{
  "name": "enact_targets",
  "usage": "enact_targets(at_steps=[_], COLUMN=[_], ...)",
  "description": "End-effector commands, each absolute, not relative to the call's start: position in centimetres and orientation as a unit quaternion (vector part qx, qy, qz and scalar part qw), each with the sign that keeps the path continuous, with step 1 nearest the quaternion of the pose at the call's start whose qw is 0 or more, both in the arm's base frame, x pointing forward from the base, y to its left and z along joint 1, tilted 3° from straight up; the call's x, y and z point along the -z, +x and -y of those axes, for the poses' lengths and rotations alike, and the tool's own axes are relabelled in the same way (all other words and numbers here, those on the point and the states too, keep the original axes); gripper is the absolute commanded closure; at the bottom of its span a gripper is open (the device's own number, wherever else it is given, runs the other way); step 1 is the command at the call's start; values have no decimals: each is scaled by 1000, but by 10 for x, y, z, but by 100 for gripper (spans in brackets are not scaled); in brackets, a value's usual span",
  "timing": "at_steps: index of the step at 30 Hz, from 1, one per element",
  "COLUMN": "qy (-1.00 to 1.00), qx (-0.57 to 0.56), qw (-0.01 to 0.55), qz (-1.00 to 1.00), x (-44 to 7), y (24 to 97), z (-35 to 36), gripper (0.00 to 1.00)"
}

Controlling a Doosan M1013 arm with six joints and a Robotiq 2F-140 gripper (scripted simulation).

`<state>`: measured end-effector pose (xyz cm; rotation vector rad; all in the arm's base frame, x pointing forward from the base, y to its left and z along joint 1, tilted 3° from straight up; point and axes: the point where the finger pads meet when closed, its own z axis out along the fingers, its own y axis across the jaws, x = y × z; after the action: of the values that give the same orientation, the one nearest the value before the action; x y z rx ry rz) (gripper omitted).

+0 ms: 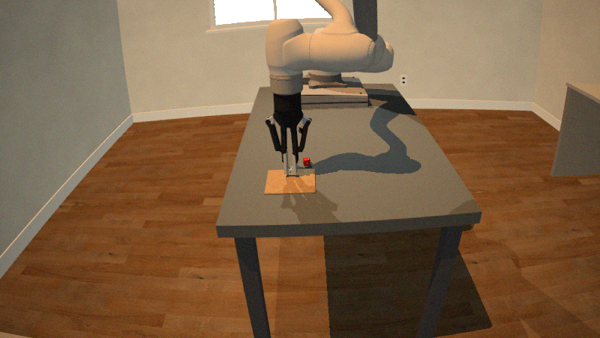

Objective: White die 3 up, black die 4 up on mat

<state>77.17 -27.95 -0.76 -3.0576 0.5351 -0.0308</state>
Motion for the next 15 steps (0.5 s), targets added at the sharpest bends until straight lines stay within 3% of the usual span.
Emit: enact_targets(at_steps=[1,15], qy=[-985,-985], qx=[9,9], qw=[22,22], qz=[-171,-170], x=[11,10], y=[771,773], z=[275,273], gripper=[82,82])
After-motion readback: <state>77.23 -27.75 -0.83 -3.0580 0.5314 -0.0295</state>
